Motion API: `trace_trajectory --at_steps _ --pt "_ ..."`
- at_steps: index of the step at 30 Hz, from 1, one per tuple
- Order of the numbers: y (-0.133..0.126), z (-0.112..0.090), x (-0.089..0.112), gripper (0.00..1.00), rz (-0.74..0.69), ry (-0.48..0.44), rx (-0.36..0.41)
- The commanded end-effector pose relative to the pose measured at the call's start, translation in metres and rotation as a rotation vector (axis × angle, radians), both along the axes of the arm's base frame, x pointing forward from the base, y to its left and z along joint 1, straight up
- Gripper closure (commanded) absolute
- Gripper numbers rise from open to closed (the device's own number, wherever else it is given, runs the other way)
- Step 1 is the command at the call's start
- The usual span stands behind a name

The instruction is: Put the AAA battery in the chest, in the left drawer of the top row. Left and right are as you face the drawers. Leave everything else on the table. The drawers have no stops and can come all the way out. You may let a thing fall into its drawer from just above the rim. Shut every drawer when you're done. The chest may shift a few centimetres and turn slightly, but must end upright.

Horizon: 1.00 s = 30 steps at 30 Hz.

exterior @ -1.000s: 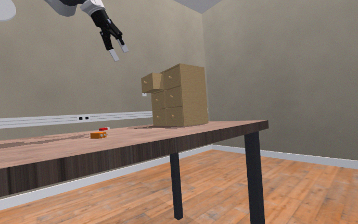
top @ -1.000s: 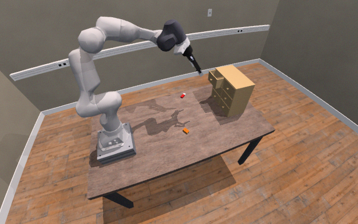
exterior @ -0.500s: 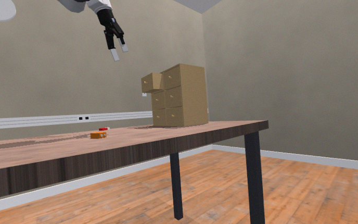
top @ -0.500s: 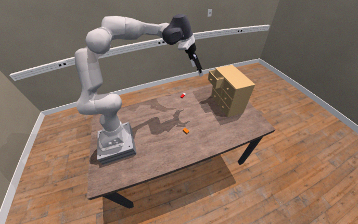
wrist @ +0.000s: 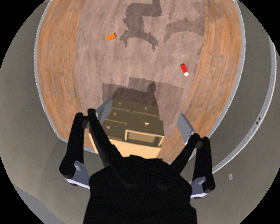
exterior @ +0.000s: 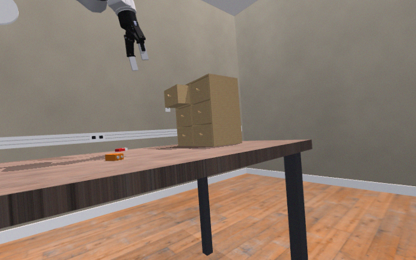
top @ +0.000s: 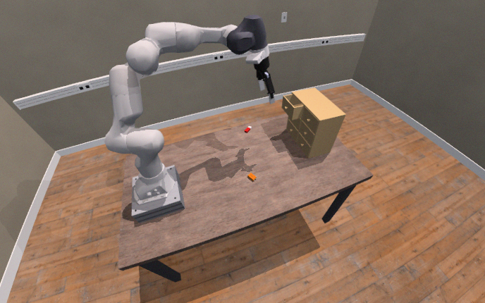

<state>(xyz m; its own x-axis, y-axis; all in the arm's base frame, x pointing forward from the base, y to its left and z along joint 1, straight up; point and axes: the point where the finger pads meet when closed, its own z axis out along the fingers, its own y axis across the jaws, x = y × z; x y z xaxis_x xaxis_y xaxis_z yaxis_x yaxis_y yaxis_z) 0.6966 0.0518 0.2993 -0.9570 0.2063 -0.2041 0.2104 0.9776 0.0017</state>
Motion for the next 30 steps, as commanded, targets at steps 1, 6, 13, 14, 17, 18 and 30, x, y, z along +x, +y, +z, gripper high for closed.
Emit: trace_trajectory --at_steps 1,6,13,14,17,18,30 --pt "0.0024 -0.0052 -0.0112 0.00 0.016 0.068 0.011" --pt "0.0029 -0.0042 -0.0103 0.00 0.016 0.083 0.014" --pt "0.0036 -0.0025 -0.0089 0.00 0.016 0.114 0.020" --pt "0.0036 -0.0023 -0.0088 0.00 0.016 0.119 0.021" --pt "0.0037 -0.0018 -0.0086 0.00 0.016 0.131 0.023" --pt "0.0037 -0.0017 -0.0086 0.00 0.016 0.134 0.024" --pt "0.0034 -0.0009 -0.0088 0.00 0.016 0.166 0.030"
